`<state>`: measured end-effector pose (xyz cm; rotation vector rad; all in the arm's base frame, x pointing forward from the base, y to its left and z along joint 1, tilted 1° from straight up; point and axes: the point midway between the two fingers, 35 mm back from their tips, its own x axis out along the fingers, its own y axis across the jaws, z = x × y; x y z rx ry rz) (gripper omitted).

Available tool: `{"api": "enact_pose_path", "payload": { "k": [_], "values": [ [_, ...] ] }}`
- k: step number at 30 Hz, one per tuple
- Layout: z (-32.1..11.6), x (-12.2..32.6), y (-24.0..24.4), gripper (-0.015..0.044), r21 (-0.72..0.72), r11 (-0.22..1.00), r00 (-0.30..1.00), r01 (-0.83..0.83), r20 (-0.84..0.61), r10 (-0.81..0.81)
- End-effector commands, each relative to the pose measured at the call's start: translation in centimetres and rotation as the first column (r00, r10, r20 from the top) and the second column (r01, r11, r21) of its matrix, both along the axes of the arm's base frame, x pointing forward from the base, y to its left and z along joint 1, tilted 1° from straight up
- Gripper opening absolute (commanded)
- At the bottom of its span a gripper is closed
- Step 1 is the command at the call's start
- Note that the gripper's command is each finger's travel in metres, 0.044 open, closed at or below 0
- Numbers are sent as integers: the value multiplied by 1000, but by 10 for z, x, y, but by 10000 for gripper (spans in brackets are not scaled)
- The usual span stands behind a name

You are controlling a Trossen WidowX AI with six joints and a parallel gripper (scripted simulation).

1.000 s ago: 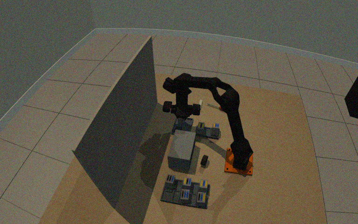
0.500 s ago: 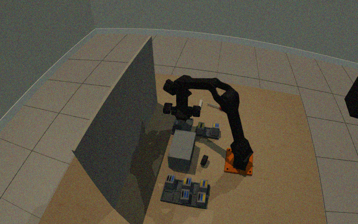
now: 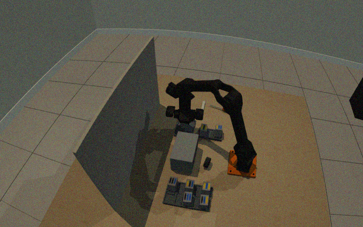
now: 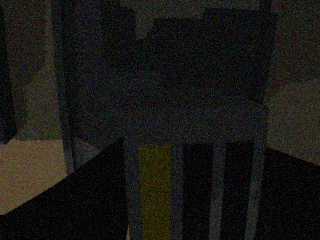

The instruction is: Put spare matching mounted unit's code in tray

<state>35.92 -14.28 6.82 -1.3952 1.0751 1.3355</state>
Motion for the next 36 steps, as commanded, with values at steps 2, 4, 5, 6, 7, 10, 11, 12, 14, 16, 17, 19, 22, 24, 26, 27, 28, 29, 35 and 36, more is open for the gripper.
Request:
{"api": "enact_pose_path", "payload": {
  "k": [2,4,5,6,7,10,11,12,14,16,17,19,22,24,26,27,28,29,35,36],
  "values": [
    [-4,-1,1,0,1,1000,1000,-2,-1,2],
    [-6,-1,1,0,1,1000,1000,-2,-2,2],
    [-6,-1,1,0,1,1000,1000,-2,-2,2],
    [-7,-1,1,0,1,1000,1000,-2,-2,2],
    [-8,-1,1,0,1,1000,1000,-2,-2,2],
    [-10,-2,1,0,1,1000,1000,-2,-2,2],
    [-10,-2,1,0,1,1000,1000,-2,-3,2],
    [-11,-2,1,0,1,1000,1000,-2,-3,2],
    [-9,-2,1,26,1,1000,1000,0,-2,0],
    [-9,-2,1,79,1,1000,1000,0,-2,0],
    [-9,-2,1,105,1,1000,1000,0,-2,0],
    [-9,-2,1,157,1,1000,1000,0,-2,0],
    [-9,-2,1,236,1,1000,1000,0,-2,0],
    [-9,-2,1,289,1,1000,1000,0,-2,0],
    [-9,-2,1,341,1,1000,1000,0,-2,0],
    [-9,-2,1,368,1,1000,1000,0,-2,0],
    [-9,-2,1,394,1,1000,1000,0,-2,0],
    [-9,-2,1,420,1,1000,1000,0,-2,0],
    [37,1,-1,440,1,1000,1000,-1,-2,1],
    [51,0,-1,440,1,1000,1000,-1,-2,1]
  ]
}}
